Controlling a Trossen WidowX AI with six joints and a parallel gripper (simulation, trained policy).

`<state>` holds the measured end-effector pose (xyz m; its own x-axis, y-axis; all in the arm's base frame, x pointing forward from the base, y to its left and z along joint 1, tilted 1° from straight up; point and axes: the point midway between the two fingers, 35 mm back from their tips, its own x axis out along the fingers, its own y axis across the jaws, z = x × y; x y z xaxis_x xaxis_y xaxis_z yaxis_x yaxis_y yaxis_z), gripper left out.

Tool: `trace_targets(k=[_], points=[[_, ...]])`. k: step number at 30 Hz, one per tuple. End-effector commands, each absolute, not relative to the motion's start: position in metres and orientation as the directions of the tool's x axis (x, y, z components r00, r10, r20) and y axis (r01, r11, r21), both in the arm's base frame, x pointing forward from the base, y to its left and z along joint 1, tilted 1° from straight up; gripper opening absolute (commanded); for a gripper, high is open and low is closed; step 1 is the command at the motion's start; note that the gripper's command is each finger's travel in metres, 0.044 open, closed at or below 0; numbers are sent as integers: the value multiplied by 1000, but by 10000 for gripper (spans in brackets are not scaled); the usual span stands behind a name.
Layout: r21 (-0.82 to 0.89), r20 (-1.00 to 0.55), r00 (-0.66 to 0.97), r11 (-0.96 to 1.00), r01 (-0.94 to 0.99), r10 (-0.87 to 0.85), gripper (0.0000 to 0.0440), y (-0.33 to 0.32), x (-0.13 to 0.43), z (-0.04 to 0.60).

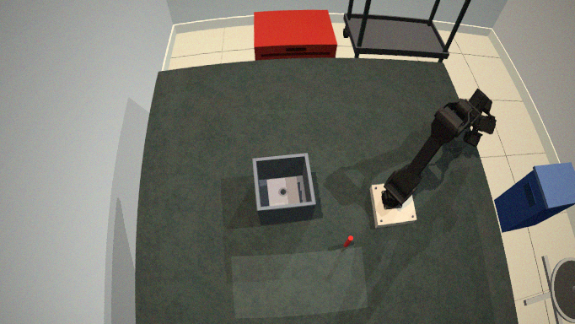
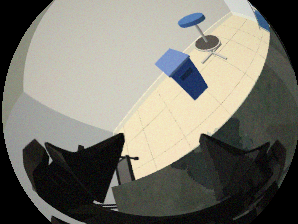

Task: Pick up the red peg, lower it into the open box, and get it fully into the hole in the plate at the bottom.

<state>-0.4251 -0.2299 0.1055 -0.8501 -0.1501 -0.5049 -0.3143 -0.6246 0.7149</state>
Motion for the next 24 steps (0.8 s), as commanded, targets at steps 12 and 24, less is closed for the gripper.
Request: trace_targets(k=[12,24], points=[[742,-475,-799,-655,-139,-369,440,-331,-369,154],[794,-418,-654,-603,73,-630,440,-424,-264,233]])
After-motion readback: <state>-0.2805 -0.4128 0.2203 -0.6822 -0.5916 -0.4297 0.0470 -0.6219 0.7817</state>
